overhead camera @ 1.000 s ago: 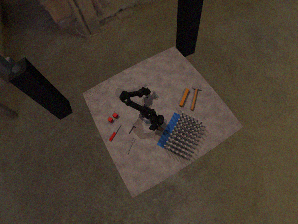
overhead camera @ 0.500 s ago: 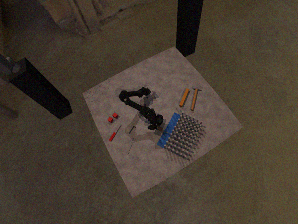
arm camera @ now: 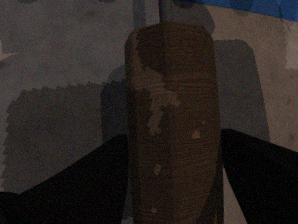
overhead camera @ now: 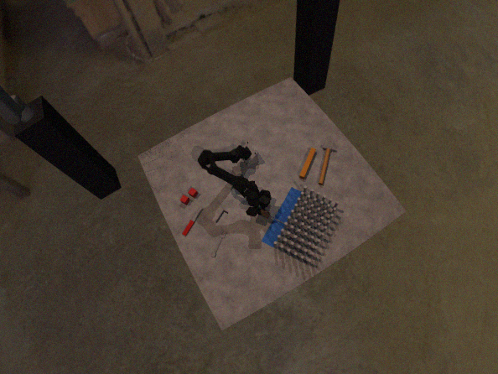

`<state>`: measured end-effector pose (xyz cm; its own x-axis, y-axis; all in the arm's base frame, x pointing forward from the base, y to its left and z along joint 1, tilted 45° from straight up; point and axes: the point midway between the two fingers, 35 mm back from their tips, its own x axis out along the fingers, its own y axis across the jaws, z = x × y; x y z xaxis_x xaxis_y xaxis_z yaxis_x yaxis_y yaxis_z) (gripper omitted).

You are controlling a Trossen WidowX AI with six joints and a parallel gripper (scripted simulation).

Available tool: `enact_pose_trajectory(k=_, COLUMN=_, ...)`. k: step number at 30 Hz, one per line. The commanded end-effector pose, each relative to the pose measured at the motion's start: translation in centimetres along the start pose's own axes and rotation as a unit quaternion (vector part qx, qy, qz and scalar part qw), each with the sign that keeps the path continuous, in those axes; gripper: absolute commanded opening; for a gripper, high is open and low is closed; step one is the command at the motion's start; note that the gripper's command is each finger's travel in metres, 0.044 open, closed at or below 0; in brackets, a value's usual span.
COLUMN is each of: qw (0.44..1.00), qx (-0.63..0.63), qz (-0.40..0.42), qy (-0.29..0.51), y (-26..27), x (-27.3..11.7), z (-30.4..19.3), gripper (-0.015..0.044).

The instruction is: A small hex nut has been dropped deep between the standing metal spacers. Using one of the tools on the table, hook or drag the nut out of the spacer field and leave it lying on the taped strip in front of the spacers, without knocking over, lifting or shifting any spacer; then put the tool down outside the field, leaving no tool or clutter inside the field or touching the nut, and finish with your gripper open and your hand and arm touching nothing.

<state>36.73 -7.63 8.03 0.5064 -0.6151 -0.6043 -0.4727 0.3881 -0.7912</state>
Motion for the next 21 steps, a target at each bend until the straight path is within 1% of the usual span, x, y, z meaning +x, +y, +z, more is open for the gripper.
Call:
enact_pose_trajectory(k=1, qw=1.000, qx=-0.003, qz=0.000, qy=0.001, y=0.0, x=-0.3, z=-0.5, gripper=0.0000)
enact_pose_trajectory(k=21, qw=1.000, qx=-0.003, qz=0.000, qy=0.002, y=0.0, x=-0.7, z=-1.5, gripper=0.0000)
